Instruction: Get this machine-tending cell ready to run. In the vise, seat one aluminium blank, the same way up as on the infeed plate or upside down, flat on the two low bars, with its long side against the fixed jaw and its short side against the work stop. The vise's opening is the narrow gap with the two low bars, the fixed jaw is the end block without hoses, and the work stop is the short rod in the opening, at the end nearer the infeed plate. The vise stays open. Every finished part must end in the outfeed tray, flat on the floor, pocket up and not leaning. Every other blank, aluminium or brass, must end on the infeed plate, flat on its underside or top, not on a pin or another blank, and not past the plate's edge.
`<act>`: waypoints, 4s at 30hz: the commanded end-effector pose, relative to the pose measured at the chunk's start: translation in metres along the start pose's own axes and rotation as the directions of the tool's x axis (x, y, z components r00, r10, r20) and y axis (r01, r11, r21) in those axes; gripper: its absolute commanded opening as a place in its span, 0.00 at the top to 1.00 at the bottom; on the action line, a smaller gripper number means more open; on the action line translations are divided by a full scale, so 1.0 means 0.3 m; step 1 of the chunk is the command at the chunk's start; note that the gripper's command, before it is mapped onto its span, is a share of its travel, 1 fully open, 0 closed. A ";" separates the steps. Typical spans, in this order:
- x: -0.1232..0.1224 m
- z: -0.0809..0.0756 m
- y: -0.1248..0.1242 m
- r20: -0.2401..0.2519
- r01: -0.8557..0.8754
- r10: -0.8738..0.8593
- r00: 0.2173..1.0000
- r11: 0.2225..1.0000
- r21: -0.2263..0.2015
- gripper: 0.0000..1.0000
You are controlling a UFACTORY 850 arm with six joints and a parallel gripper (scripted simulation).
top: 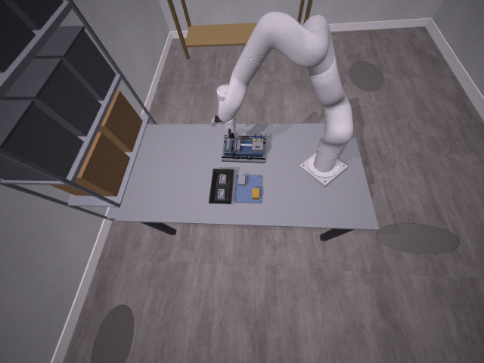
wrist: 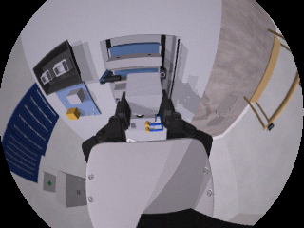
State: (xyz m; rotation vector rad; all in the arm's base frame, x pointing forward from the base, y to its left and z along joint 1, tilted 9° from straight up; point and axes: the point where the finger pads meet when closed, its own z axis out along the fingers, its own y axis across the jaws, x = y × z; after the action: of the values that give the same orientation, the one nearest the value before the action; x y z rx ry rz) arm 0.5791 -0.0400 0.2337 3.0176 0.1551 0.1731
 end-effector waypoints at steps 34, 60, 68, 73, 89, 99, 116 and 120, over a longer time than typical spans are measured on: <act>-0.336 -0.003 -0.679 0.001 0.910 -0.910 0.414 0.414 0.001 1.00; -0.534 -0.001 -0.865 0.001 1.000 -1.000 -0.025 -0.025 -0.003 1.00; -0.534 -0.001 -0.865 0.001 1.000 -1.000 -0.025 -0.025 -0.002 1.00; -0.536 0.000 -0.865 0.009 1.000 -1.000 -0.026 -0.026 0.001 1.00; -0.551 0.008 -0.867 0.094 0.999 -0.995 -0.030 -0.028 0.026 1.00; -0.554 0.010 -0.866 0.177 0.999 -0.984 -0.032 -0.027 0.032 1.00; -0.540 0.002 -0.864 0.312 1.000 -0.950 -0.027 -0.025 0.009 1.00; -0.537 0.000 -0.864 0.330 1.000 -0.944 -0.025 -0.025 0.002 1.00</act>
State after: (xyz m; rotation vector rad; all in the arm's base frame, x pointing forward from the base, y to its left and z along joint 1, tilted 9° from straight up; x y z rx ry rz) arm 0.3941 0.1981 0.1839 1.8185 2.0342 -0.3077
